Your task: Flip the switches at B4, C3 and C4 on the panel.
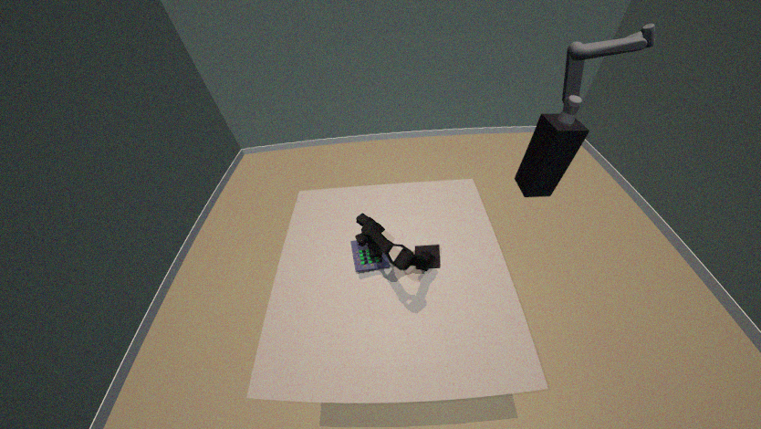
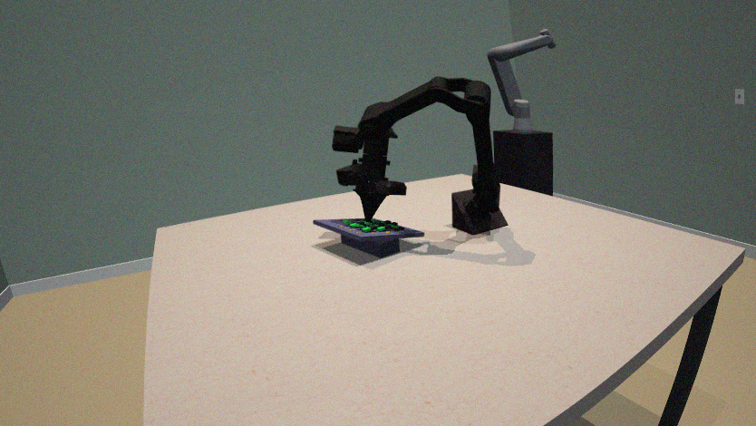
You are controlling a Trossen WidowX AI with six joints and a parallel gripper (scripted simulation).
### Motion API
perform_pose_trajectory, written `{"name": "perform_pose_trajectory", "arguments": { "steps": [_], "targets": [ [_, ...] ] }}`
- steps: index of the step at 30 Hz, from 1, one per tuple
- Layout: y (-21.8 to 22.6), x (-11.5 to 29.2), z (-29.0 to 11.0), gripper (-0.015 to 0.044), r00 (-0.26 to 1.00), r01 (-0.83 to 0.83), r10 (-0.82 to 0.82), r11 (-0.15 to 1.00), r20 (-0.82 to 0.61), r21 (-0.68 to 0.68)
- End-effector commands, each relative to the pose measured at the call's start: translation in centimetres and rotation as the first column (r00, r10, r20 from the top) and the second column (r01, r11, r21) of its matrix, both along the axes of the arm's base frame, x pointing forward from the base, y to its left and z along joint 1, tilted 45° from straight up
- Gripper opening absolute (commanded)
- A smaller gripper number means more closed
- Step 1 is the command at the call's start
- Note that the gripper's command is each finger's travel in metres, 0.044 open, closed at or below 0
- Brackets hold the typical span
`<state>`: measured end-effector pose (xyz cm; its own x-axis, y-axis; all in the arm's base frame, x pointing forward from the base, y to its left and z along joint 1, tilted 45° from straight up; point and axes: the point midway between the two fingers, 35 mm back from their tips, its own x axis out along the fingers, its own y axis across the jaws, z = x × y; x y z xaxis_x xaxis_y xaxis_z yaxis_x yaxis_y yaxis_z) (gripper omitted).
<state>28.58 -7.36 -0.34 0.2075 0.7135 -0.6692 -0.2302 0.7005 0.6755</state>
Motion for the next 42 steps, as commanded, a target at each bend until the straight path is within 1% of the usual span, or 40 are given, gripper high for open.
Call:
{"name": "perform_pose_trajectory", "arguments": {
  "steps": [1, 15, 17, 20, 22, 26, 31, 36, 40, 42],
  "targets": [
    [0.1, 0.1, 0.0, 0.0, 1.0, 0.005, -0.005, 1.0, 0.002, 0.005],
    [0.0, 0.0, 0.0, 0.0, 1.0, 0.0, 0.0, 1.0, 0.0, 0.0],
    [-1.2, -0.1, 1.0, 0.0, 1.0, -0.003, 0.003, 1.0, -0.005, -0.003],
    [-3.9, -0.8, 3.6, 0.0, 1.0, -0.011, 0.011, 1.0, -0.016, -0.004],
    [-4.5, -1.0, 4.2, 0.0, 1.0, -0.013, 0.013, 1.0, -0.018, -0.002],
    [-4.4, -1.2, 4.3, 0.0, 1.0, -0.013, 0.013, 1.0, -0.018, -0.002],
    [-3.0, -5.2, 4.6, 0.0, 1.0, -0.013, 0.013, 1.0, -0.021, -0.001],
    [-2.8, -5.4, 4.5, 0.0, 1.0, -0.012, 0.012, 1.0, -0.02, -0.001],
    [-0.6, -4.8, 2.4, 0.0, 1.0, 0.004, -0.004, 1.0, -0.003, 0.005],
    [-0.4, -4.8, 2.3, 0.0, 1.0, 0.005, -0.005, 1.0, -0.002, 0.005]
  ]
}}
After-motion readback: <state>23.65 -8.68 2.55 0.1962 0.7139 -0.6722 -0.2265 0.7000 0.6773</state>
